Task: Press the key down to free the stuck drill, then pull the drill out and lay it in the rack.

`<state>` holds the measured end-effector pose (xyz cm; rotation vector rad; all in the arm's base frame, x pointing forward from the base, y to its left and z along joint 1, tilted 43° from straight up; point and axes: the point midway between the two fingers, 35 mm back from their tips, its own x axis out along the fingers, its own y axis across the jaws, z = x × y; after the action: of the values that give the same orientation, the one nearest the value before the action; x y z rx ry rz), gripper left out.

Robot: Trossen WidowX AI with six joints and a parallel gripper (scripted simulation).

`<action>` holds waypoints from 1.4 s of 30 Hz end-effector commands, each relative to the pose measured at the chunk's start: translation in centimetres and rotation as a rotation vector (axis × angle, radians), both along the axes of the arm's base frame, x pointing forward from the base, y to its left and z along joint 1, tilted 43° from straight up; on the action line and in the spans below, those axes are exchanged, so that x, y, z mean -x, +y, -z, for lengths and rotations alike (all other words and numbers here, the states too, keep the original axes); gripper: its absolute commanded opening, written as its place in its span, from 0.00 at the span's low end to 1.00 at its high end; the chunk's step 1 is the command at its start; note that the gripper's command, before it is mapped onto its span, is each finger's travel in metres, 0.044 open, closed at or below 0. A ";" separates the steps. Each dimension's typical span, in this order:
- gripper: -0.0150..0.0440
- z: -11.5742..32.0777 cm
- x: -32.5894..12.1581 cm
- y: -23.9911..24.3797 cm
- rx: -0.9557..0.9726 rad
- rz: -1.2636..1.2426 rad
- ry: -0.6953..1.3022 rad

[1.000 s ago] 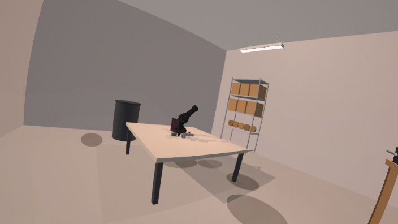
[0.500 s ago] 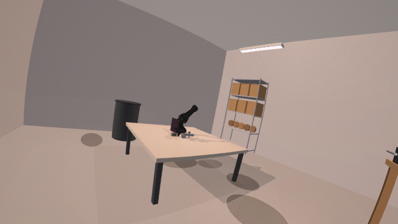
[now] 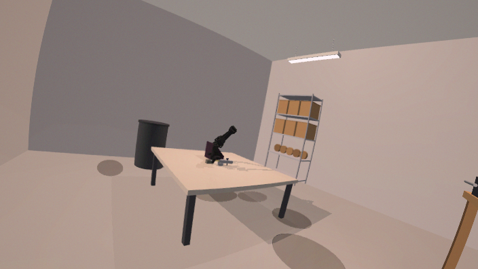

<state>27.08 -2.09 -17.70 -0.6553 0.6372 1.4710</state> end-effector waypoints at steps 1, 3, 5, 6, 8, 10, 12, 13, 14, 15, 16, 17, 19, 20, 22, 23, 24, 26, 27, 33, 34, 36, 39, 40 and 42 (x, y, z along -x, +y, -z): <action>0.25 0.4 -0.1 -0.7 0.004 0.000 -0.004; 0.25 0.4 -0.1 -0.8 0.004 0.000 -0.004; 0.25 0.6 -0.1 -1.0 0.004 0.000 -0.004; 0.25 0.7 -0.1 -1.1 0.004 0.000 -0.004; 0.25 0.9 -0.1 -1.4 0.005 0.000 -0.004; 0.25 1.1 -0.1 -1.6 0.005 0.000 -0.004; 0.25 1.3 -0.1 -1.9 0.005 0.000 -0.004; 0.25 1.4 -0.1 -2.1 0.005 0.000 -0.004; 0.25 1.5 -0.1 -2.2 0.005 0.000 -0.005; 0.25 1.5 -0.1 -2.3 0.005 0.000 -0.005; 0.25 1.6 -0.1 -2.3 0.005 0.000 -0.005; 0.25 1.6 -0.1 -2.4 0.005 0.000 -0.005; 0.25 1.8 -0.2 -2.6 0.006 0.000 -0.005; 0.25 1.9 -0.2 -2.7 0.006 0.000 -0.005; 0.25 2.1 -0.2 -2.9 0.006 0.000 -0.005; 0.25 2.2 -0.2 -3.1 0.006 0.000 -0.005; 0.25 2.3 -0.2 -3.2 0.006 0.000 -0.005; 0.25 2.5 -0.2 -3.5 0.006 0.000 -0.005; 0.25 2.5 -0.2 -3.6 0.007 0.000 -0.005; 0.25 2.6 -0.1 -3.8 0.007 0.000 -0.005; 0.25 2.5 -0.1 -3.8 0.007 0.000 -0.005; 0.25 2.4 -0.1 -3.9 0.007 0.000 -0.005; 0.25 2.3 -0.1 -4.0 0.007 0.000 -0.005; 0.25 2.2 -0.1 -4.0 0.007 0.000 -0.005; 0.25 2.1 -0.1 -4.0 0.007 0.000 -0.005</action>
<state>27.17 -5.90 -20.06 -0.6581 0.6391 1.4671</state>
